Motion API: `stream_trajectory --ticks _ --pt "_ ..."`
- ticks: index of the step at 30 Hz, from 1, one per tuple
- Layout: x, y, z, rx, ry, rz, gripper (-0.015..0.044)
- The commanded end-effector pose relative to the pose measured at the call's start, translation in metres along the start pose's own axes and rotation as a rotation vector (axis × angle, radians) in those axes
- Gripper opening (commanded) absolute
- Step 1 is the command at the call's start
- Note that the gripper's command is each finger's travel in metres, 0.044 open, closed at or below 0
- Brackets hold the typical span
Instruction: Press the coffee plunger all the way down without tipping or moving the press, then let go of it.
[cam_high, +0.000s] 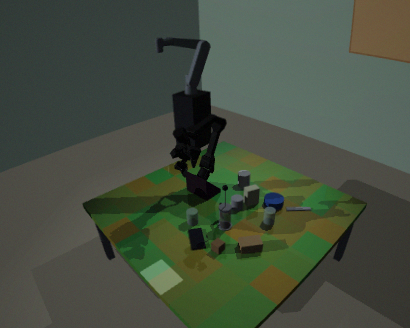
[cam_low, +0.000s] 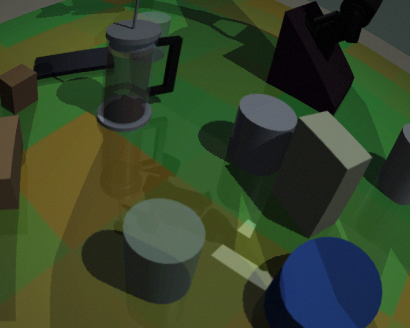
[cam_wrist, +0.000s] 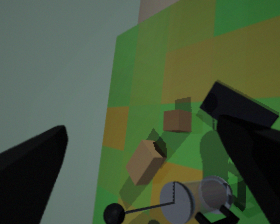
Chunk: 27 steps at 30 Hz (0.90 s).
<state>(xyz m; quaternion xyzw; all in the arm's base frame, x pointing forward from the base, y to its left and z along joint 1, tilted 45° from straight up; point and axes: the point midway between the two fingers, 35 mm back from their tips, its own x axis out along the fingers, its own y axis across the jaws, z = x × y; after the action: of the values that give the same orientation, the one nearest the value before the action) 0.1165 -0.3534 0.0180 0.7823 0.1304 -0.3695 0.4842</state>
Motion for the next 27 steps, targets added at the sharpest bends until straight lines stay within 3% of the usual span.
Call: stream_trajectory --ticks 1,9,20,27 --pt "0.012 0.045 -0.057 -0.534 0.079 0.054 0.044" --pt "0.024 0.088 -0.13 -1.153 0.152 0.162 0.044" --pt "0.048 0.041 -0.158 -1.17 0.156 0.171 0.044" --pt "0.052 0.043 -0.159 -1.171 0.157 0.171 0.044"
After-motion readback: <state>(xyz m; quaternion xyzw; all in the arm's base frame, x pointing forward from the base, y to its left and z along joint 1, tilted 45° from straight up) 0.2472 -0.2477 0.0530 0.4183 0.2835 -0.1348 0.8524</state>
